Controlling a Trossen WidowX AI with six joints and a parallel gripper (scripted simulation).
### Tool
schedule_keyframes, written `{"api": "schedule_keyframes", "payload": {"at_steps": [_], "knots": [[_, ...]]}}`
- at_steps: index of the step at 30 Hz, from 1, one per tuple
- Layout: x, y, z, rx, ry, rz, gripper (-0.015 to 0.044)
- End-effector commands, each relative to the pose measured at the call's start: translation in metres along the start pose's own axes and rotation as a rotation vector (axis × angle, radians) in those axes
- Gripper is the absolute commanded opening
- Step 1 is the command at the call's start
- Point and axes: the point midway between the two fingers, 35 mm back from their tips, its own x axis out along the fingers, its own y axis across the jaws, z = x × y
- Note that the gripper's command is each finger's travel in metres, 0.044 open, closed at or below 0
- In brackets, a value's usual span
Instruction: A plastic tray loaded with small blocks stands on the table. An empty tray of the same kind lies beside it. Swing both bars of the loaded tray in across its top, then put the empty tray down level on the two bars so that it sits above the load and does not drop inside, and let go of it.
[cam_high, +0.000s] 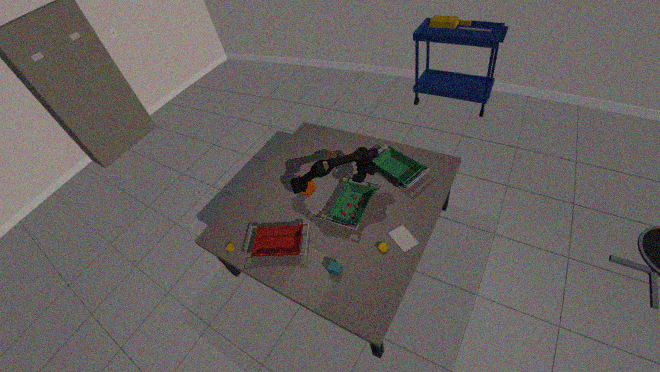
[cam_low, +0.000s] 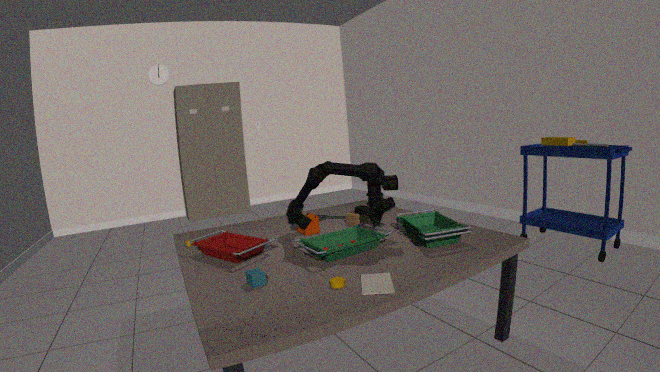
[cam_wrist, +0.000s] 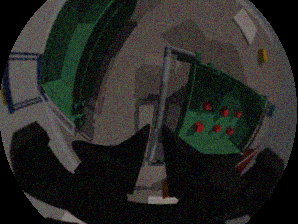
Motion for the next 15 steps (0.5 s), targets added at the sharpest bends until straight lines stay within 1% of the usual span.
{"api": "schedule_keyframes", "payload": {"at_steps": [1, 9, 12, 15], "knots": [[0.013, -0.002, 0.0, -0.004, 0.001, -0.004, 0.0083], [0.033, -0.003, -0.002, -0.004, 0.001, -0.005, 0.0083], [0.031, -0.003, -0.002, -0.004, 0.001, -0.005, 0.0083], [0.02, -0.009, -0.001, -0.004, 0.002, -0.005, 0.0083]]}}
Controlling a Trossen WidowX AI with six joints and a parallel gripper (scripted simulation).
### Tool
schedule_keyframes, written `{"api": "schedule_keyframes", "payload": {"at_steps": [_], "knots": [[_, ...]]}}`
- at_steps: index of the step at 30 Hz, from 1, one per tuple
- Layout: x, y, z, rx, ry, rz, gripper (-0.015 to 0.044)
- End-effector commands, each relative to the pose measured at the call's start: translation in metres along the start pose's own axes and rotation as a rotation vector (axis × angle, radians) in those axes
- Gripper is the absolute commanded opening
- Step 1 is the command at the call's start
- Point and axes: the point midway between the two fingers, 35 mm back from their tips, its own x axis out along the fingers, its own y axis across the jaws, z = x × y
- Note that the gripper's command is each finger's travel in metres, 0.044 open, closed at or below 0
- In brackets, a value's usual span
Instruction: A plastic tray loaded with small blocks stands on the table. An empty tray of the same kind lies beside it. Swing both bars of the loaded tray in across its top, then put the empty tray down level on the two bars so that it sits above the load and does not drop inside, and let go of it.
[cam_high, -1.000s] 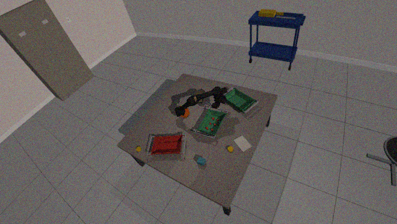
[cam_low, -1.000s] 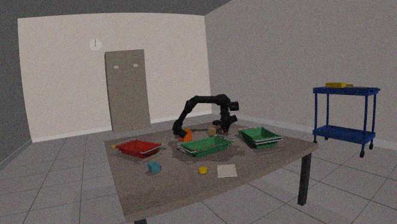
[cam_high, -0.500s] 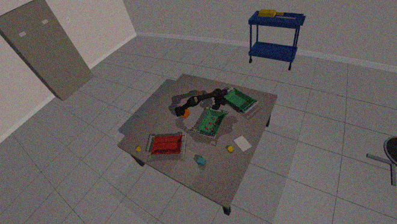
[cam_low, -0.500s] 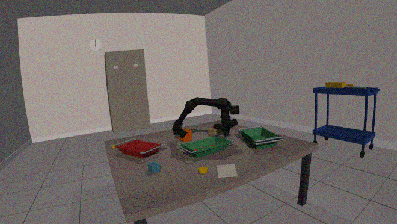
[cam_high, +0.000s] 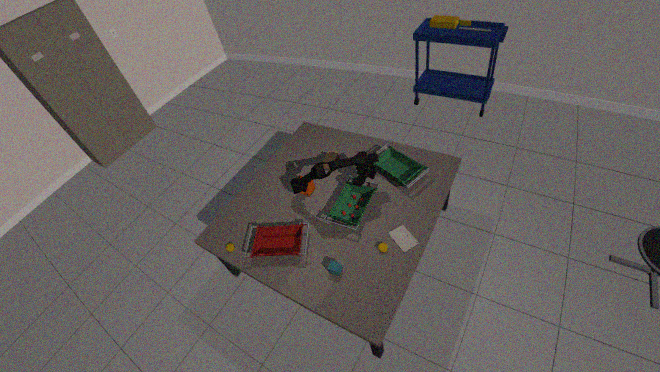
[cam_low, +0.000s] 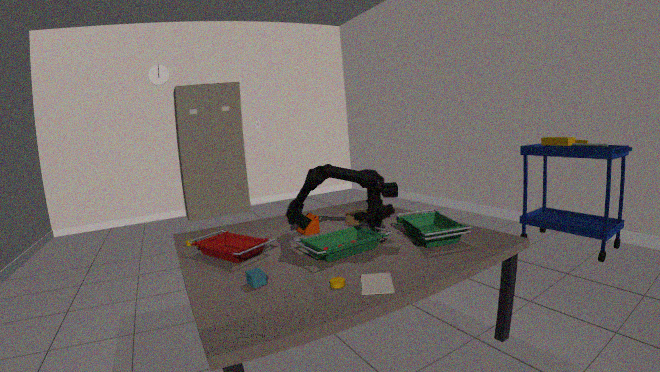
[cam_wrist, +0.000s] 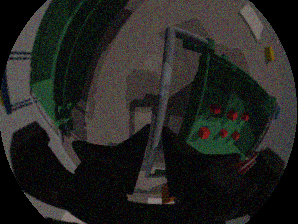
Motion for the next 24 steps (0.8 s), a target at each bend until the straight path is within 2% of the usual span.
{"api": "schedule_keyframes", "payload": {"at_steps": [1, 13, 24], "knots": [[-0.015, -0.009, 0.001, -0.002, -0.004, 0.0, 0.0083], [-0.03, -0.038, 0.0, -0.003, -0.003, -0.001, 0.0083], [-0.011, -0.072, 0.001, -0.003, -0.003, -0.004, 0.0083]]}}
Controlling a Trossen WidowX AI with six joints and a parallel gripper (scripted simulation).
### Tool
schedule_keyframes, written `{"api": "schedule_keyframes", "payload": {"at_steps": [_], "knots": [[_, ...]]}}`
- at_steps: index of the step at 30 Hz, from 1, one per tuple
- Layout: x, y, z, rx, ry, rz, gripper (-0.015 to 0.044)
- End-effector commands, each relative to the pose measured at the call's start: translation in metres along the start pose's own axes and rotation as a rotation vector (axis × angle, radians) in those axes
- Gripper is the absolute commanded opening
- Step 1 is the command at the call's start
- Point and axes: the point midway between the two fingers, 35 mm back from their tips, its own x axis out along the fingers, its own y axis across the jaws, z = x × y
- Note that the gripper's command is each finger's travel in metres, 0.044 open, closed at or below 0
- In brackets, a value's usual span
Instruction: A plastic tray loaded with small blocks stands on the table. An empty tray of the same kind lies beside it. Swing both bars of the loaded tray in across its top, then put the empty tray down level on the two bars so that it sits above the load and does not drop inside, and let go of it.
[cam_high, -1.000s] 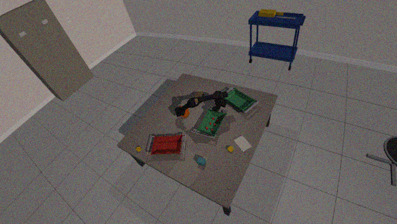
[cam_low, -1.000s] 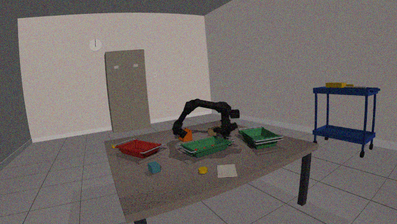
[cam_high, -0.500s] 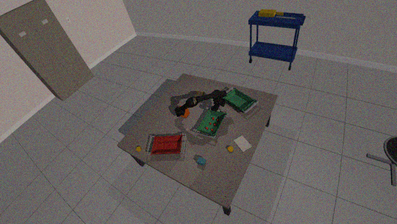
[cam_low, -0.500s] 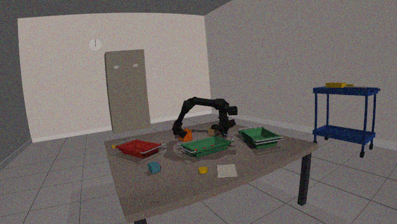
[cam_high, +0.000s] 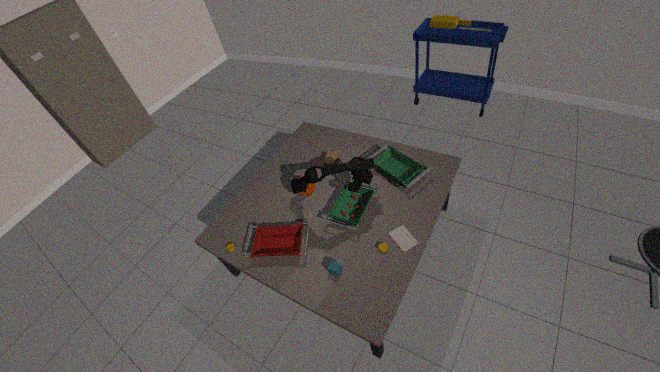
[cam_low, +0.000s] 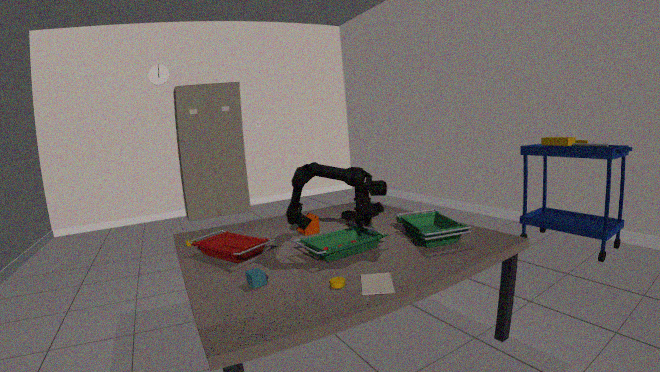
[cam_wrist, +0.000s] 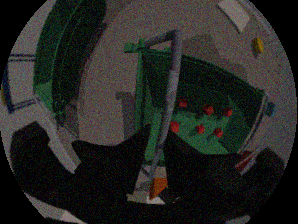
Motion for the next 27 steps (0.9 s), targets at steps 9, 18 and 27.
{"api": "schedule_keyframes", "payload": {"at_steps": [9, 18, 27], "knots": [[-0.01, -0.007, 0.0, -0.007, -0.001, -0.001, 0.0083], [-0.028, -0.006, 0.0, -0.011, -0.007, 0.0, 0.0083], [-0.028, -0.006, 0.0, -0.011, -0.007, 0.0, 0.0083]]}}
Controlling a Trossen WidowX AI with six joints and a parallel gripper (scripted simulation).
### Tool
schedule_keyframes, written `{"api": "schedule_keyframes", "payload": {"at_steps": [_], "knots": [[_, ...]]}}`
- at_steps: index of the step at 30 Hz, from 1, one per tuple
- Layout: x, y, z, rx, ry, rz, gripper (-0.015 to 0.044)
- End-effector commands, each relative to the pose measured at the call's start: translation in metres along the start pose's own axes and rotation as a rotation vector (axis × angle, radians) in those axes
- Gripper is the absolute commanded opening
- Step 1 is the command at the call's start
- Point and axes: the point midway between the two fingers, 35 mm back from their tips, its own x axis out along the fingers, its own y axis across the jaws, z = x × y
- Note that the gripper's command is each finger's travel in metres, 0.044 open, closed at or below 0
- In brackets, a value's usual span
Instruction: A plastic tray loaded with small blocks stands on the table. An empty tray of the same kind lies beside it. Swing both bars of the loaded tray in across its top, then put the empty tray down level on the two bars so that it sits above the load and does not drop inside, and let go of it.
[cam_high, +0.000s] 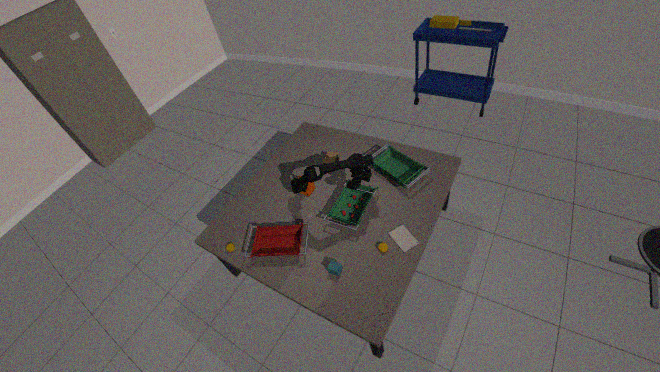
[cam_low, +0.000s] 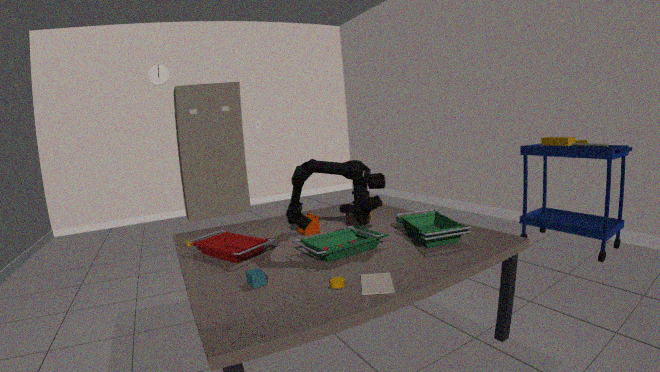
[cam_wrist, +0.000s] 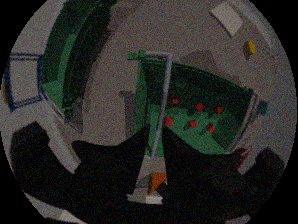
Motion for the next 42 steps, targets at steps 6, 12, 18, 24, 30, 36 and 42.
{"api": "schedule_keyframes", "payload": {"at_steps": [6, 12, 18, 24, 30, 36, 42], "knots": [[0.0, 0.0, 0.0, -0.002, -0.001, 0.0, 0.0083], [0.0, 0.0, 0.0, -0.002, -0.001, 0.0, 0.0083], [-0.005, 0.0, 0.0, -0.016, -0.002, -0.002, 0.0083], [-0.01, -0.027, 0.008, -0.027, 0.004, 0.0, 0.0083], [-0.012, -0.126, 0.024, -0.023, 0.001, 0.016, 0.0083], [-0.011, -0.234, 0.013, -0.007, 0.002, 0.002, 0.0083], [-0.01, -0.282, -0.002, 0.002, 0.007, -0.014, 0.0083]]}}
